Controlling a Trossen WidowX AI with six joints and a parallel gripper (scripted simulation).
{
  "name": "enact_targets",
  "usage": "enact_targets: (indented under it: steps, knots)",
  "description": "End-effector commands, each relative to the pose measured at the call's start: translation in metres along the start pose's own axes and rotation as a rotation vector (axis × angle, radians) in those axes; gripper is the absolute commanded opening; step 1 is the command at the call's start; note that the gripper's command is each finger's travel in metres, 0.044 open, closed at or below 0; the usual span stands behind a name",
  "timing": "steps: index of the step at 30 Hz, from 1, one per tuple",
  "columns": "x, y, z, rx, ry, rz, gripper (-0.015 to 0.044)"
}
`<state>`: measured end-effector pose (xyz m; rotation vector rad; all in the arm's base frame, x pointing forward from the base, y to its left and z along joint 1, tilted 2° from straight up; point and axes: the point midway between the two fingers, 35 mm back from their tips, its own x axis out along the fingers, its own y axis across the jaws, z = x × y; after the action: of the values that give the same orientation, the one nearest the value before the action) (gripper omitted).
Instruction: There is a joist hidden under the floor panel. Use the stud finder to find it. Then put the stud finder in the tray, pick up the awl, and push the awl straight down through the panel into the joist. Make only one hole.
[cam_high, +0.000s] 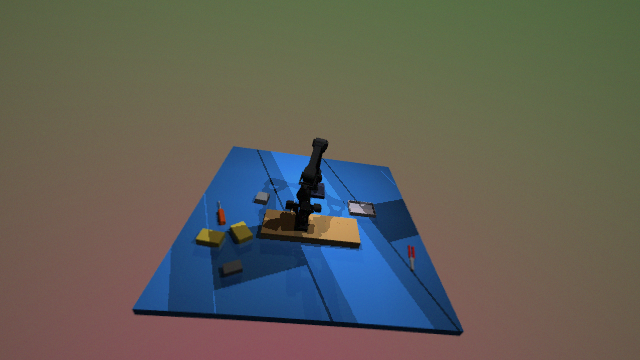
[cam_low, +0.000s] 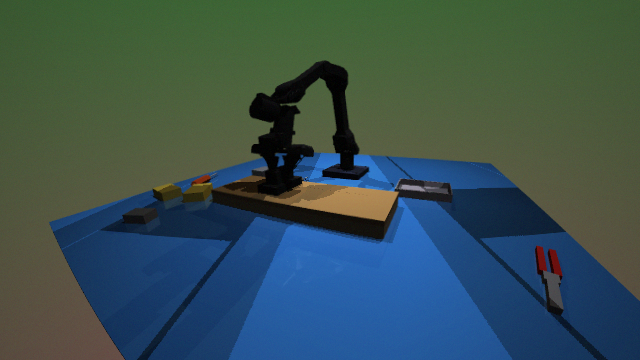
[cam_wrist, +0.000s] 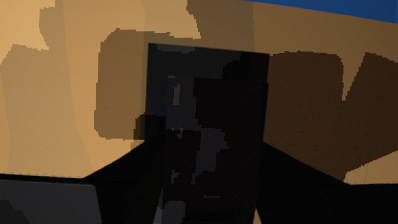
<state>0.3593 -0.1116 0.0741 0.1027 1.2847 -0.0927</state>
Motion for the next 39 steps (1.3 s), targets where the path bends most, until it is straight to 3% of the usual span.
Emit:
enact_targets:
  steps: [1, 34, 39]
  knots:
    - [0.000, -0.013, 0.000, -0.004, 0.003, -0.001, 0.0000]
    - [-0.001, -0.138, 0.000, -0.007, 0.004, -0.011, 0.0000]
    - [-0.002, -0.136, 0.000, -0.001, 0.000, -0.011, 0.0000]
